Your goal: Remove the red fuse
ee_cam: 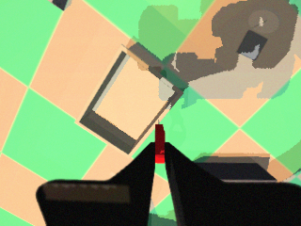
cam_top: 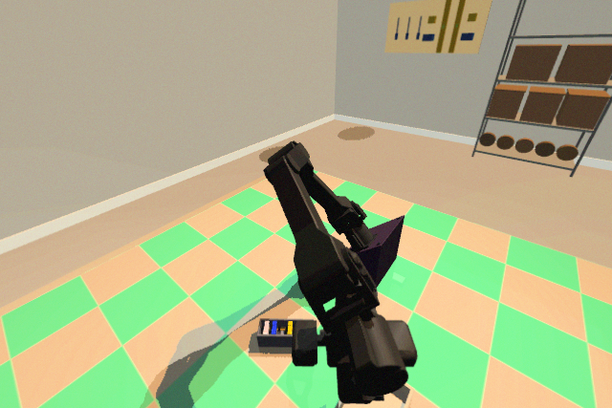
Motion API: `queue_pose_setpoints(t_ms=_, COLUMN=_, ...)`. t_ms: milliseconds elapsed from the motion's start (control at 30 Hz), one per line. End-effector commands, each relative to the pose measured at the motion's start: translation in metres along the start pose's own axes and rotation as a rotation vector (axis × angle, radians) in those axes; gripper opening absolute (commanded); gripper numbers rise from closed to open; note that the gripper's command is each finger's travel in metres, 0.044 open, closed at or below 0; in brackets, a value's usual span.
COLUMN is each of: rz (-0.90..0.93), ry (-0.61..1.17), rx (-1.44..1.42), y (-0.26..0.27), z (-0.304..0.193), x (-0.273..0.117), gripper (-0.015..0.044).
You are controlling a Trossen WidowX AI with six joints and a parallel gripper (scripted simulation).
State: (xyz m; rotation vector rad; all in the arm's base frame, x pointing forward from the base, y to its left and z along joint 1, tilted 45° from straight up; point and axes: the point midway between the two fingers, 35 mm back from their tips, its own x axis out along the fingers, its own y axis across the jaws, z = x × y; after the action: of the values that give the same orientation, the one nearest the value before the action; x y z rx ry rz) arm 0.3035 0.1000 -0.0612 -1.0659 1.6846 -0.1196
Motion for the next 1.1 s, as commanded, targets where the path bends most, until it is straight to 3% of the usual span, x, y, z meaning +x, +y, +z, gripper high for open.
queue_pose_setpoints(t_ms=0, rz=-0.002, ry=-0.001, rx=0.005, y=0.026, z=0.012, x=0.001, gripper=0.0000)
queue_pose_setpoints(t_ms=167, rz=-0.005, ry=0.002, rx=0.007, y=0.046, z=0.018, x=0.004, gripper=0.0000)
queue_pose_setpoints(t_ms=1067, rz=-0.007, ry=0.002, rx=0.007, y=0.046, z=0.018, x=0.039, gripper=0.0000)
